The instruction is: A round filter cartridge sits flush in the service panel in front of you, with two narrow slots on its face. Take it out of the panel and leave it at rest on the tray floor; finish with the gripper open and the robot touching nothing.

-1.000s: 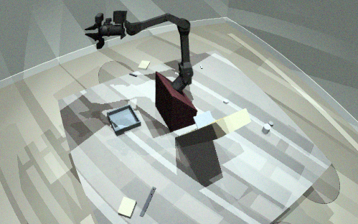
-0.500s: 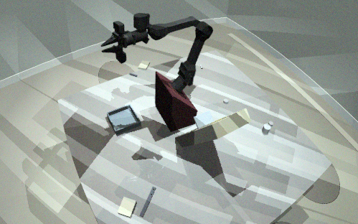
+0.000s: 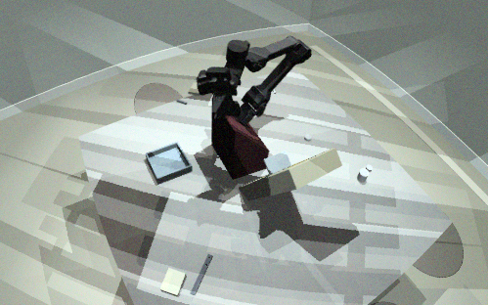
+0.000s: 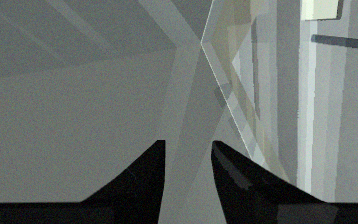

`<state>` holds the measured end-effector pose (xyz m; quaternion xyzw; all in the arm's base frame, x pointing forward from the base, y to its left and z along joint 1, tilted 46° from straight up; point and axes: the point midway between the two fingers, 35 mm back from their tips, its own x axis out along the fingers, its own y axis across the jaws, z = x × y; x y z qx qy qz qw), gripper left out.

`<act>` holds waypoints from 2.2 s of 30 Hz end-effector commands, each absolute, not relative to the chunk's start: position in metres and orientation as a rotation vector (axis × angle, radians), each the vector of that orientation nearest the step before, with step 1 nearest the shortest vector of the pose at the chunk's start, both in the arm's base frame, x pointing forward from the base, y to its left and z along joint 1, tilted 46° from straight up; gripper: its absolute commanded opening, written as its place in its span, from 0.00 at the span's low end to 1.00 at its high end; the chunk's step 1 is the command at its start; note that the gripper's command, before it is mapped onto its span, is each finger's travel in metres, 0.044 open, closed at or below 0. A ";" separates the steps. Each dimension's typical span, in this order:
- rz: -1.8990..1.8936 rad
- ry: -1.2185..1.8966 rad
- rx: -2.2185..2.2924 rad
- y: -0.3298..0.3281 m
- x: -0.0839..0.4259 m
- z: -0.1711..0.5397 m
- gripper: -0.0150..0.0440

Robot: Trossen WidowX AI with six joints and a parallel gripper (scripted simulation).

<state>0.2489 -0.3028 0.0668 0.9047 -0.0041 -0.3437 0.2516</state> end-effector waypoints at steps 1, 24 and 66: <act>-0.808 0.178 2.584 -0.241 0.270 0.082 0.45; -0.493 0.890 2.831 -0.064 0.277 0.116 0.45; -0.488 0.890 2.832 -0.034 0.320 0.097 0.45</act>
